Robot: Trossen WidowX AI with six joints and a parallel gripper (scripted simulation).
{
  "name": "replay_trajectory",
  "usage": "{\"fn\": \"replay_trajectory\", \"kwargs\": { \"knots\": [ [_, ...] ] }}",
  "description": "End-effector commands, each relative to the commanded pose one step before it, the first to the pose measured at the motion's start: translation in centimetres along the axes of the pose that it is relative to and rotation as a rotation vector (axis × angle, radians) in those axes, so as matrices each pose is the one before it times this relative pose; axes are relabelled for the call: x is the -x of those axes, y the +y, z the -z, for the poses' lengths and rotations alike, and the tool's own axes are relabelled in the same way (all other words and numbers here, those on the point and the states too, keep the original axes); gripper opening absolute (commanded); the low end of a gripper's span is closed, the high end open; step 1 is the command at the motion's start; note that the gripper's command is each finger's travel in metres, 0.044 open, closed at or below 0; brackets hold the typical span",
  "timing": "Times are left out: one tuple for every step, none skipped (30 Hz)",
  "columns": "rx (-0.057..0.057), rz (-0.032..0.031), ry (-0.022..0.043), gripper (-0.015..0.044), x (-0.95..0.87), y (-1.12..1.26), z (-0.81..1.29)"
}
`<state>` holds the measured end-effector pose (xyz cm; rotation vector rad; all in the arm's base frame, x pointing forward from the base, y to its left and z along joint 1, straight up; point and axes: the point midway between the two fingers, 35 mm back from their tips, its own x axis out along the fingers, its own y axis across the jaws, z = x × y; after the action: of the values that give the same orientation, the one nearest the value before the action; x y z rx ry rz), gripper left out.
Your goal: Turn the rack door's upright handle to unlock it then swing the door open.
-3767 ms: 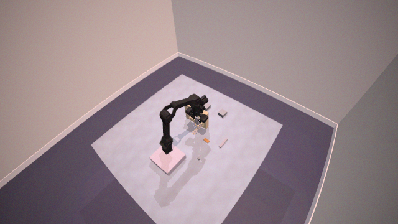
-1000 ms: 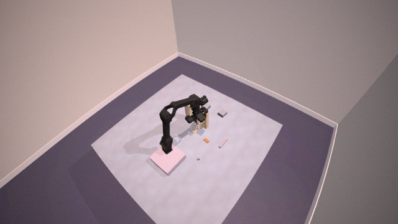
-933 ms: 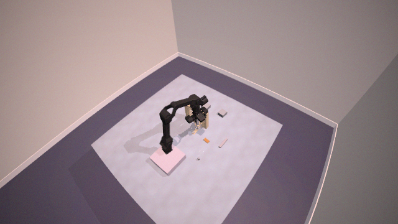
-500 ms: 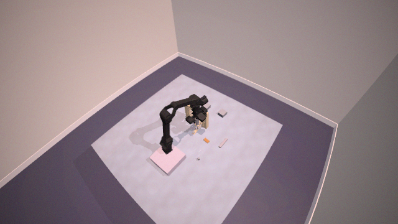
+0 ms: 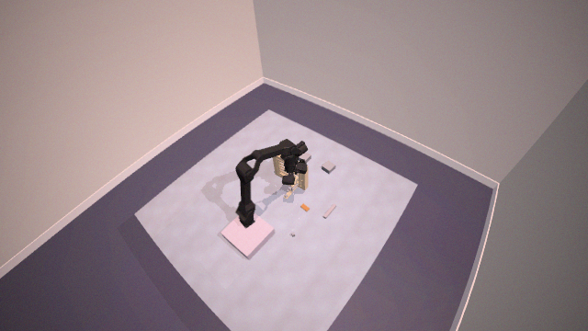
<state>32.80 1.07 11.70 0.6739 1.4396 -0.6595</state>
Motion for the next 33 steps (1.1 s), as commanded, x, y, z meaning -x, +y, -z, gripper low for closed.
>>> {"fn": "replay_trajectory", "kwargs": {
  "knots": [
    [0.2426, -0.00158, 0.00082, 0.0291, -0.022, 0.031, 0.019],
    [0.0495, 0.00000, 0.00000, 0.0291, 0.000, 0.000, 0.000],
    [0.0495, 0.00000, 0.00000, 0.0291, 0.000, 0.000, 0.000],
    [0.0495, 0.00000, 0.00000, 0.0291, 0.000, 0.000, 0.000],
    [0.0495, 0.00000, 0.00000, 0.0291, 0.000, 0.000, 0.000],
    [0.0495, 0.00000, 0.00000, 0.0291, 0.000, 0.000, 0.000],
    [0.0495, 0.00000, 0.00000, 0.0291, 0.000, 0.000, 0.000],
    [0.0495, 0.00000, 0.00000, 0.0291, 0.000, 0.000, 0.000],
    [0.0495, 0.00000, 0.00000, 0.0291, 0.000, 0.000, 0.000],
    [0.0495, 0.00000, 0.00000, 0.0291, 0.000, 0.000, 0.000],
    [0.0495, 0.00000, 0.00000, 0.0291, 0.000, 0.000, 0.000],
    [0.0495, 0.00000, 0.00000, 0.0291, 0.000, 0.000, 0.000],
    [0.0495, 0.00000, 0.00000, 0.0291, 0.000, 0.000, 0.000],
    [0.0495, 0.00000, 0.00000, 0.0291, 0.000, 0.000, 0.000],
    [0.0495, 0.00000, 0.00000, 0.0291, 0.000, 0.000, 0.000],
    [0.0495, 0.00000, 0.00000, 0.0291, 0.000, 0.000, 0.000],
    [0.0495, 0.00000, 0.00000, 0.0291, 0.000, 0.000, 0.000],
    [0.0495, 0.00000, 0.00000, 0.0291, 0.000, 0.000, 0.000],
    [0.0495, 0.00000, 0.00000, 0.0291, 0.000, 0.000, 0.000],
    [0.0495, 0.00000, 0.00000, 0.0291, 0.000, 0.000, 0.000],
    [0.0495, 0.00000, 0.00001, 0.0291, 0.000, 0.000, 0.000],
    [0.0495, 0.00000, 0.00001, 0.0291, 0.000, 0.000, 0.000],
    [0.0495, 0.00000, 0.00001, 0.0291, 0.000, 0.000, 0.000],
    [0.0495, 0.00000, 0.00001, 0.0291, 0.000, 0.000, 0.000],
    [0.0495, 0.00000, 0.00001, 0.0291, 0.000, 0.000, 0.000],
    [0.0495, 0.00000, 0.00001, 0.0291, 0.000, 0.000, 0.000],
    [0.0495, -0.00001, 0.00001, 0.0291, 0.000, 0.000, 0.000],
    [0.0495, -0.00001, 0.00001, 0.0291, 0.000, 0.000, 0.000],
    [0.0495, -0.00001, 0.00001, 0.0291, 0.000, 0.000, 0.000],
    [0.0495, -0.00001, 0.00001, 0.0291, 0.000, 0.000, 0.000],
    [0.0495, -0.00001, 0.00001, 0.0291, 0.000, 0.000, 0.000],
    [0.0495, -0.00001, 0.00001, 0.0291, 0.000, 0.000, 0.000],
    [0.0495, -0.00001, 0.00001, 0.0291, 0.000, 0.000, 0.000]
  ]
}}
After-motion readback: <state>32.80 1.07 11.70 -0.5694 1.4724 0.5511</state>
